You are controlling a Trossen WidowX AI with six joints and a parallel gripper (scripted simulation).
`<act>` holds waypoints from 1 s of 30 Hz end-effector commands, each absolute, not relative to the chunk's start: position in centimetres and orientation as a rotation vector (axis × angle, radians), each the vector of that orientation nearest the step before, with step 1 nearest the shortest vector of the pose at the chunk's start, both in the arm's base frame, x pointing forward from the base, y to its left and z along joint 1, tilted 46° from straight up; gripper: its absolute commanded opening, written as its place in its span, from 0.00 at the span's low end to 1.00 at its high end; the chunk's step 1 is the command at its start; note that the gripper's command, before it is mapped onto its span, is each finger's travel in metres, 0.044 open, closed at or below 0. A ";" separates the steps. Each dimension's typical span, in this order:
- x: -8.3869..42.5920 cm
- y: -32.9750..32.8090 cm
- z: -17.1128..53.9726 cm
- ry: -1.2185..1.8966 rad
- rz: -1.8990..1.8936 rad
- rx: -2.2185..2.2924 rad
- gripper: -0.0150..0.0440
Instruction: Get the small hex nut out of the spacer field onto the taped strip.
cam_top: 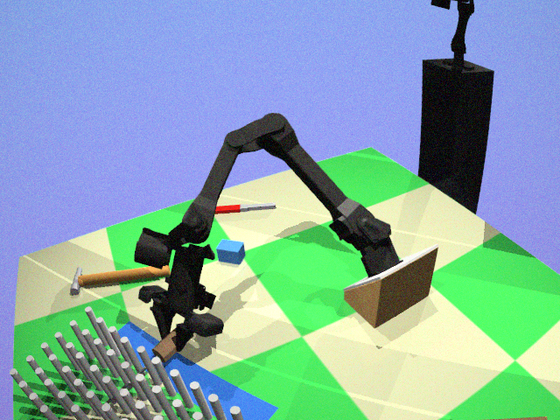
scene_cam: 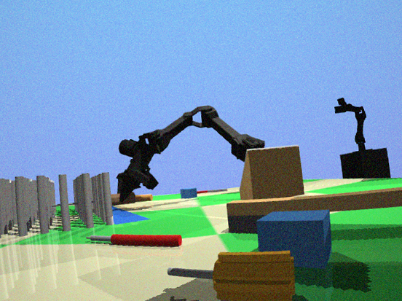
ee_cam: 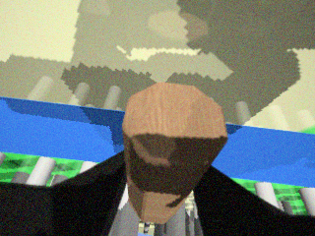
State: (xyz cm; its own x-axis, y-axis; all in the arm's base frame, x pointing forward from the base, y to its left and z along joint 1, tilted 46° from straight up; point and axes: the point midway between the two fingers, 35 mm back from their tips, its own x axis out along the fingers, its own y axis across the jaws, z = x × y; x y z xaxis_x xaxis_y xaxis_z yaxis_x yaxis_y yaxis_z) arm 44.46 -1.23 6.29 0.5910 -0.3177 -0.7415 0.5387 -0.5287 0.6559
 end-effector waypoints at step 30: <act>44.3 -2.5 5.1 0.190 -1.086 1.831 0.25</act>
